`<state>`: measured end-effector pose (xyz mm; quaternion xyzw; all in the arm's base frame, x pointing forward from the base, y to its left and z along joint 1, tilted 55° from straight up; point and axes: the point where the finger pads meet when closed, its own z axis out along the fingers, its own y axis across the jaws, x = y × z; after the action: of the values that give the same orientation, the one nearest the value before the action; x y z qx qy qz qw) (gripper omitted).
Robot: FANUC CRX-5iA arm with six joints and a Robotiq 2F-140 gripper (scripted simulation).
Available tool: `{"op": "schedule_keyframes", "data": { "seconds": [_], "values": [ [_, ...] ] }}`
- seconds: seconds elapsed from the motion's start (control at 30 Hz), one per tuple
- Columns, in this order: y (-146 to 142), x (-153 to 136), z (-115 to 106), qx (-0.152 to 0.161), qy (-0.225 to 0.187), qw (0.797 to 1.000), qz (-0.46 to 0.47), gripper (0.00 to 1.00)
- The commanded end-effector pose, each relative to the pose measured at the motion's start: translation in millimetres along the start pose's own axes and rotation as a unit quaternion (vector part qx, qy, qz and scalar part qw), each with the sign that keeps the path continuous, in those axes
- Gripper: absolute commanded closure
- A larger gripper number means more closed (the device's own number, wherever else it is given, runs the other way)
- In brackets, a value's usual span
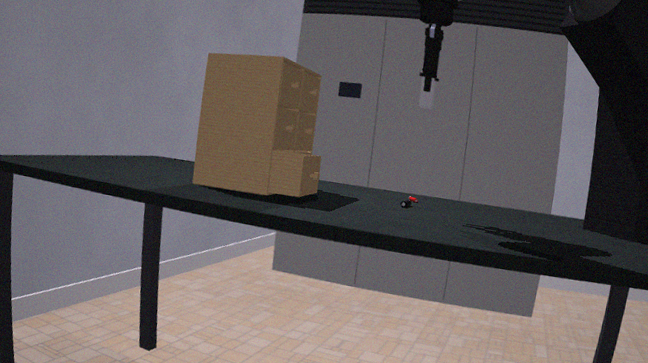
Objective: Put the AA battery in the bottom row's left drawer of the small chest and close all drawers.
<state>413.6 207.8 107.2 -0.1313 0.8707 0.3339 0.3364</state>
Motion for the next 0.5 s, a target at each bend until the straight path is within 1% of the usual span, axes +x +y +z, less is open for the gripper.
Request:
{"op": "schedule_keyframes", "data": {
  "seconds": [0.0, 0.33, 0.47],
  "values": [
    [0.3, 2.2, 0.2, 0.007, 0.010, 1.000, 0.003, 0.80],
    [0.0, 1.8, 0.9, 0.007, 0.010, 1.000, -0.001, 0.80],
    [-3.3, -1.4, 7.9, 0.006, 0.011, 0.999, -0.038, 0.80]
  ]
}}
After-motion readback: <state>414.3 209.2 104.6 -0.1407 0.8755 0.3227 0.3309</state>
